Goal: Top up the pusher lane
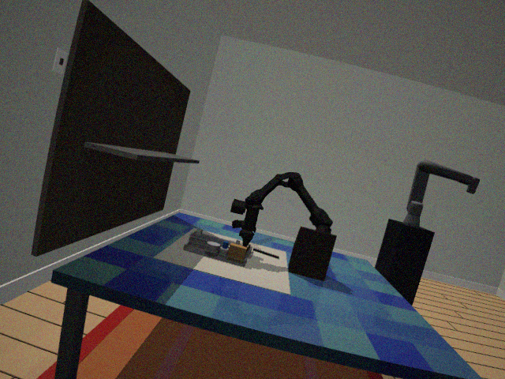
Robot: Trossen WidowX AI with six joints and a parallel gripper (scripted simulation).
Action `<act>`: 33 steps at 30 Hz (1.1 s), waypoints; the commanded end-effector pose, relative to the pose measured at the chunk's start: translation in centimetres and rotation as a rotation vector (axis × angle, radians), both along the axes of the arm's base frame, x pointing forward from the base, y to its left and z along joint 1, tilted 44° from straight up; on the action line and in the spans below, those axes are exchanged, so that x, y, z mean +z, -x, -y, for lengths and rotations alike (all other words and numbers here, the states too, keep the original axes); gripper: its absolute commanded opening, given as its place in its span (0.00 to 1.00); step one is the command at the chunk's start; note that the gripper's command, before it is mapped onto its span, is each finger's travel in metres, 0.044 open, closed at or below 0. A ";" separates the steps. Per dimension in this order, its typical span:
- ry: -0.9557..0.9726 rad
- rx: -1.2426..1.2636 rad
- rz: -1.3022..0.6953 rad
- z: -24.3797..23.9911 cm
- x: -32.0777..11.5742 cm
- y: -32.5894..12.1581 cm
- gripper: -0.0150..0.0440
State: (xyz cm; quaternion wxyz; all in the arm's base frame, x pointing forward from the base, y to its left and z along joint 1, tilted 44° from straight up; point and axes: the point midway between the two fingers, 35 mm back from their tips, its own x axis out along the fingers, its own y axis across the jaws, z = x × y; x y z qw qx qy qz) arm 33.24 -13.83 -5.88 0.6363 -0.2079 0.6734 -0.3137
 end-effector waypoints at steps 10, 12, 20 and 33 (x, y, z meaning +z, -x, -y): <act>0.006 0.003 0.015 0.3 -0.2 -0.3 0.25; 0.006 0.003 0.015 0.4 -0.2 -0.3 0.25; 0.006 0.003 0.015 0.5 -0.4 -0.2 0.25; 0.006 0.003 0.015 0.7 -0.6 0.0 0.25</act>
